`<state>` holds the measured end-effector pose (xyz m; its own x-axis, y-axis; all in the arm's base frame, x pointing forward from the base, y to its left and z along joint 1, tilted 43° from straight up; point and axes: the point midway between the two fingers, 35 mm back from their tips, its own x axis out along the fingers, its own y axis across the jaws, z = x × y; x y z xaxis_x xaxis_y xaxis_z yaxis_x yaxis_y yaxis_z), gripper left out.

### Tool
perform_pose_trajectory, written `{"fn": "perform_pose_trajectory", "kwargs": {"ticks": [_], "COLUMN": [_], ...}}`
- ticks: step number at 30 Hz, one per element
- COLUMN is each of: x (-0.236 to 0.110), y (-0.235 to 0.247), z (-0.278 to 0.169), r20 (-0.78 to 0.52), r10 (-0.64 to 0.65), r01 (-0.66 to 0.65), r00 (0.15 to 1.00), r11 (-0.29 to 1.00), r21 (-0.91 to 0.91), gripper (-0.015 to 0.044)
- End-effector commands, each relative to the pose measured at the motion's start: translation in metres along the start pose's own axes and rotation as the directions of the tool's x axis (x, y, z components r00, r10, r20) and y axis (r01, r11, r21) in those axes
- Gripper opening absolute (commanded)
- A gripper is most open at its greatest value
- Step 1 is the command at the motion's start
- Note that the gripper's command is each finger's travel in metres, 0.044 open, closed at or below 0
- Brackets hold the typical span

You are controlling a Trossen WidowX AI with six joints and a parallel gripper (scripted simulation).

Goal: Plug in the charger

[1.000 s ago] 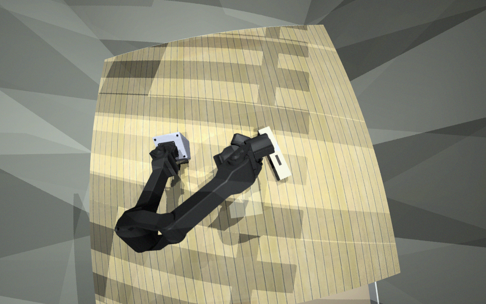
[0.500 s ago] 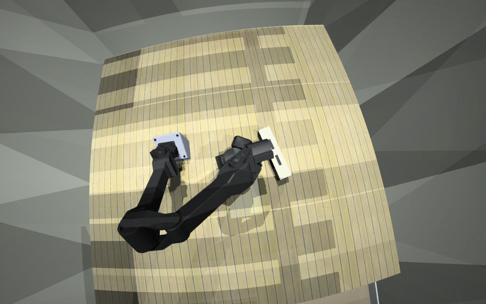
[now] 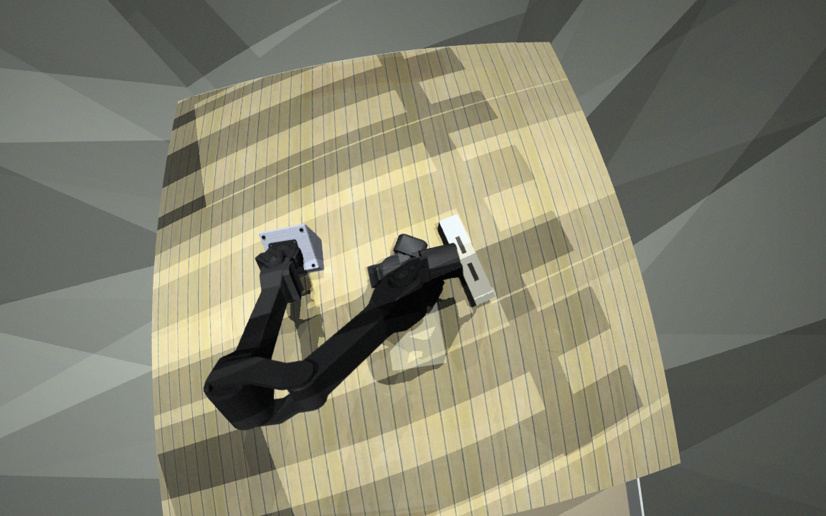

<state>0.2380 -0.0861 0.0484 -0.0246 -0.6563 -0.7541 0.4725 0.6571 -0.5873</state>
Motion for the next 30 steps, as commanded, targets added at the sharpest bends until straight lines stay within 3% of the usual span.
{"fn": "perform_pose_trajectory", "kwargs": {"ticks": [1, 9, 15, 18, 30], "x": [0.000, 0.000, 0.000, -0.004, -0.047], "y": [0.000, 0.000, 0.000, 0.001, 0.002], "z": [0.000, 0.000, 0.000, 0.000, -0.008], "r20": [0.000, 0.000, 0.000, 0.000, -0.003], "r10": [0.000, 0.000, 0.000, 0.001, 0.000], "r01": [0.000, 0.000, 0.000, -0.001, 0.000], "r00": [1.000, 1.000, 1.000, 1.000, 1.000], "r11": [1.000, 1.000, 1.000, 1.000, 1.000], "r21": [0.000, 0.000, 0.000, 0.000, -0.006], "gripper": [0.0335, 0.0125, 0.0085, 0.0006, 0.0000]}}
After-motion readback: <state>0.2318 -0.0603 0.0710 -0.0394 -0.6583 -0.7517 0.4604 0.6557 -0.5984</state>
